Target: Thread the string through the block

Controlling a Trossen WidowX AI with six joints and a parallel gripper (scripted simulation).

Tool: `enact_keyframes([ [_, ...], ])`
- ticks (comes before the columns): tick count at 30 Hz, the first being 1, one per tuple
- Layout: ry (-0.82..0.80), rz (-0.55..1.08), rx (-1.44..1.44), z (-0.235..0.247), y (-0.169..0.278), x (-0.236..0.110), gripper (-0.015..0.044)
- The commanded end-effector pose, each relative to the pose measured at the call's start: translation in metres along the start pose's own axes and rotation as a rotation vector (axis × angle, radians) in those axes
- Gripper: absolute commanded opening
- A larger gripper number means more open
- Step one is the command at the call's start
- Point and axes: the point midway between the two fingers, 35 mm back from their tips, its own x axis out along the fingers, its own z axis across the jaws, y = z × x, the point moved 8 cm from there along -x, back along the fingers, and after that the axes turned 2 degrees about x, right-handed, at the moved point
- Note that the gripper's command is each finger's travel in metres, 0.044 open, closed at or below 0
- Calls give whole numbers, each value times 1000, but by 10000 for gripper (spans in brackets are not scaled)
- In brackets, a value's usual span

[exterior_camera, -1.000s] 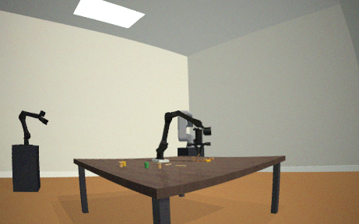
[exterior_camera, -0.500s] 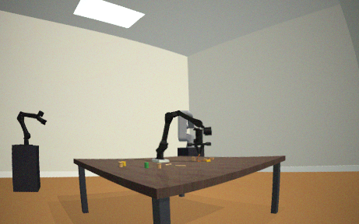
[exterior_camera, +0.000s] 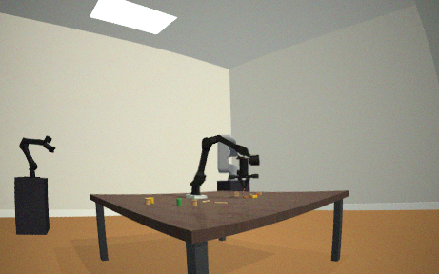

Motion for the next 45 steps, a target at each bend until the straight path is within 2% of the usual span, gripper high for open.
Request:
enact_keyframes([
  [1,5,-1,0,-1,6,-1,0],
  [31,4,6,-1,0,43,-2,0],
  [45,3,8,-1,6,40,5,0],
])
